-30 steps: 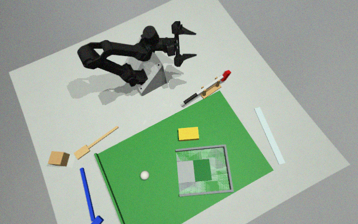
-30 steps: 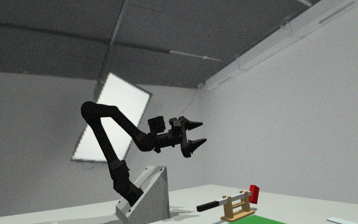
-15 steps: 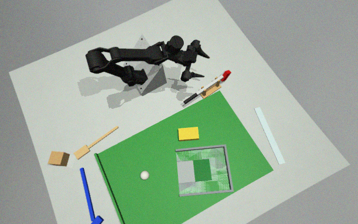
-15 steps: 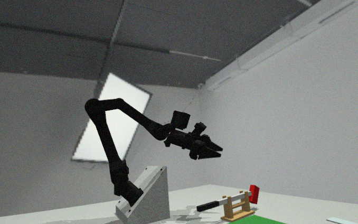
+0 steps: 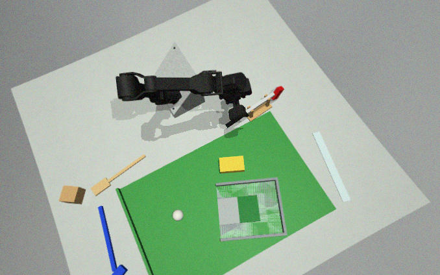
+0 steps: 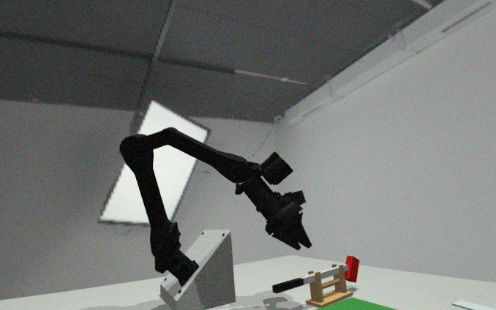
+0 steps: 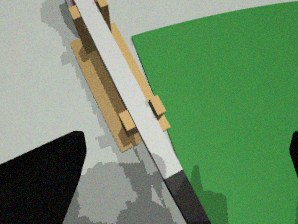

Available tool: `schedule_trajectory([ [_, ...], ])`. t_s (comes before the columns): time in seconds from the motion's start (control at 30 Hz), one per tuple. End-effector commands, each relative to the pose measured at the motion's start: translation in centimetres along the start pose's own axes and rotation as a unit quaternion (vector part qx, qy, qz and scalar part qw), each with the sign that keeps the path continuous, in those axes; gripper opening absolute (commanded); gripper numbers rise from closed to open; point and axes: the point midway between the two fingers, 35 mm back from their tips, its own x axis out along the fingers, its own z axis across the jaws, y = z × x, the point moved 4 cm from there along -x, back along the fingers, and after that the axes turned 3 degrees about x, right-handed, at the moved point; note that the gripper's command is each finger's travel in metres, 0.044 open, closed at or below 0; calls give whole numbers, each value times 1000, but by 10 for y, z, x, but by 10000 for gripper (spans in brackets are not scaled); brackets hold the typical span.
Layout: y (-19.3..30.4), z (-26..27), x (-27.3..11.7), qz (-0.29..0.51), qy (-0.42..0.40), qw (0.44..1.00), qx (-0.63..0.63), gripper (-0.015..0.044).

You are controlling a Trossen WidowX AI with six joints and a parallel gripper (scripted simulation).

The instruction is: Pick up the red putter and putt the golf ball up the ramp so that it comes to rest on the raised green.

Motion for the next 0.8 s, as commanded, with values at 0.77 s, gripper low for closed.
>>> schedule_trajectory([
  [0.77, 55, -39, 29, 142, -161, 958, -192, 440],
])
